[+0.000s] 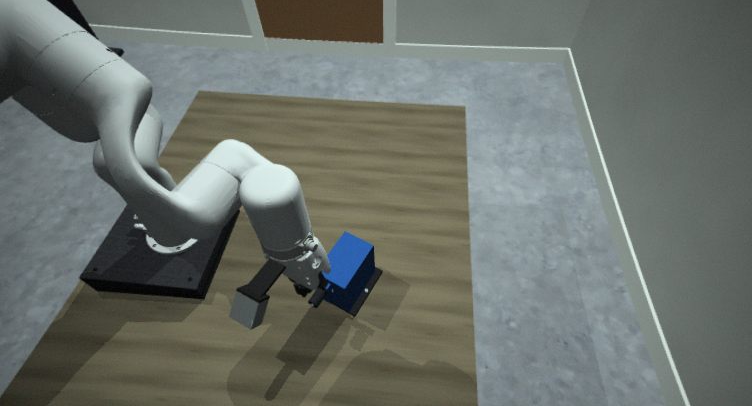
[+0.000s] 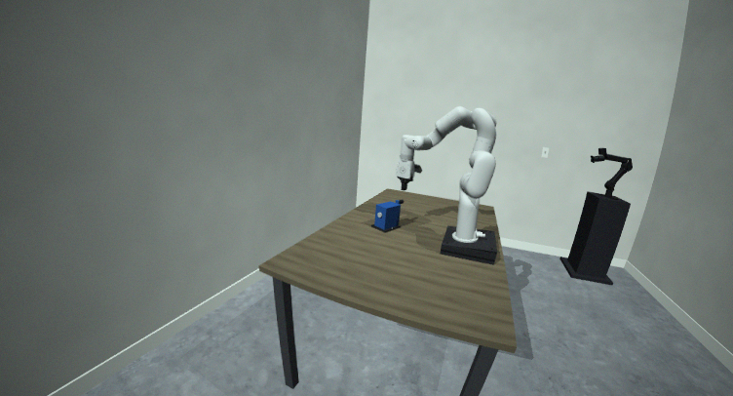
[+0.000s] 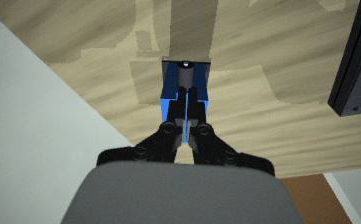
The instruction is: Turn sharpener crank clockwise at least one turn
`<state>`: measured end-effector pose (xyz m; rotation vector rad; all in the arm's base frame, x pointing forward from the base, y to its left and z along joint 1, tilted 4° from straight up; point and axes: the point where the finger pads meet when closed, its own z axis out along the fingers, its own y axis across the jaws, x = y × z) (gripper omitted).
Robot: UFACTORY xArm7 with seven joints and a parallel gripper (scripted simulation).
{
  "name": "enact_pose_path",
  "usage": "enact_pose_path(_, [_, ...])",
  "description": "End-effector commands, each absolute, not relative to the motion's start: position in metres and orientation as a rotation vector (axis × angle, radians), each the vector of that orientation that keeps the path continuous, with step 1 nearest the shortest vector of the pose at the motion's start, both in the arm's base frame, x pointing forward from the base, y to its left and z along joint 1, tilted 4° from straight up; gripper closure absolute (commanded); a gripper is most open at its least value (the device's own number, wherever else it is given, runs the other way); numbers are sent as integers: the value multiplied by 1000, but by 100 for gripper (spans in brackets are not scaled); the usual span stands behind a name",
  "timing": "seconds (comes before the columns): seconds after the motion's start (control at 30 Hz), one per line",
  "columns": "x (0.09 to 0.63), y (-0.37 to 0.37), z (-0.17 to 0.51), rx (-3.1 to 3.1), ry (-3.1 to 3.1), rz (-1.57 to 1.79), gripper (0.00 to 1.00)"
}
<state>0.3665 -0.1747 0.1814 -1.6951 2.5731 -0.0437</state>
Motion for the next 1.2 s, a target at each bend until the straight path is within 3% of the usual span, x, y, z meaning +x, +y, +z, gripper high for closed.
enact_pose_path(0.0, [368,-175,183,-1694,2571,-48,100])
enact_pose_path(0.53, [368,-175,183,-1694,2571,-48,100])
enact_pose_path(0.57, [368,-175,183,-1694,2571,-48,46])
enact_pose_path(1.17, [368,-175,183,-1694,2571,-48,46])
